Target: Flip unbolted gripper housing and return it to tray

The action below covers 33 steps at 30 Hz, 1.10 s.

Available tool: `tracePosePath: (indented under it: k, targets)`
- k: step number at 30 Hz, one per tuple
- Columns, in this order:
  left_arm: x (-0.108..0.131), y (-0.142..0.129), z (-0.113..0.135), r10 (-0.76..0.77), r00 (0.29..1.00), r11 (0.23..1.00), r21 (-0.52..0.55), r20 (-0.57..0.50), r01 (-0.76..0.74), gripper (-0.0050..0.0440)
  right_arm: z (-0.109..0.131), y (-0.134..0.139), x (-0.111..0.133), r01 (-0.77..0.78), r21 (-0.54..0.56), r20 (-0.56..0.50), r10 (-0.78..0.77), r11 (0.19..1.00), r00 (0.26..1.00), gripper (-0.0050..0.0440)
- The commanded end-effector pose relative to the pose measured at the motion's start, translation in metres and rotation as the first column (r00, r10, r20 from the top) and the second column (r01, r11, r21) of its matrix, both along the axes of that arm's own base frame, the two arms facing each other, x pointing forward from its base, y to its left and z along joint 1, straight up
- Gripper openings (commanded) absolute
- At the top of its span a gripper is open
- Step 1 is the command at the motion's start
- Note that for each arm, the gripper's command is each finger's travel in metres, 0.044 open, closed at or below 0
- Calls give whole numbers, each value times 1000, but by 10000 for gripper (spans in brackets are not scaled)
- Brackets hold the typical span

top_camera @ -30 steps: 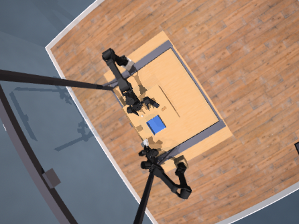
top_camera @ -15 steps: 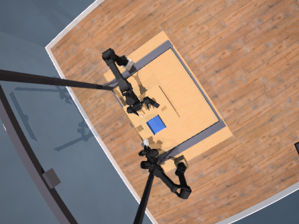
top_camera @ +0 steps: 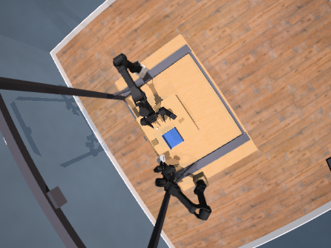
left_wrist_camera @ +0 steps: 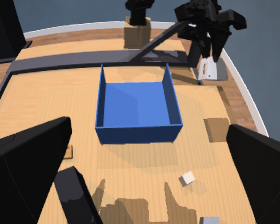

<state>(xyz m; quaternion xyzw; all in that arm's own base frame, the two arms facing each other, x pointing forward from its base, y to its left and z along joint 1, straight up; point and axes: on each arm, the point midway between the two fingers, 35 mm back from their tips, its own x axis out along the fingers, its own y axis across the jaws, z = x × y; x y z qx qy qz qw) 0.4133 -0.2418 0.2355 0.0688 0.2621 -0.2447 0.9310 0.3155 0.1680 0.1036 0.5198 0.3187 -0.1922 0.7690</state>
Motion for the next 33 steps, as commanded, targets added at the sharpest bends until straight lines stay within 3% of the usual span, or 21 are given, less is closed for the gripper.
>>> tracePosePath:
  k: [1, 33]
  targets:
    - [0, 0, 15, 4, 1000, 1000, -17, 29, -4, 440, 6, 3, 1, 7, 20, 0, -7, 1000, 1000, 118]
    - [0, 0, 15, 4, 1000, 1000, -17, 29, -4, 440, -8, -1, -6, 45, 9, -89, -44, 999, 995, 118]
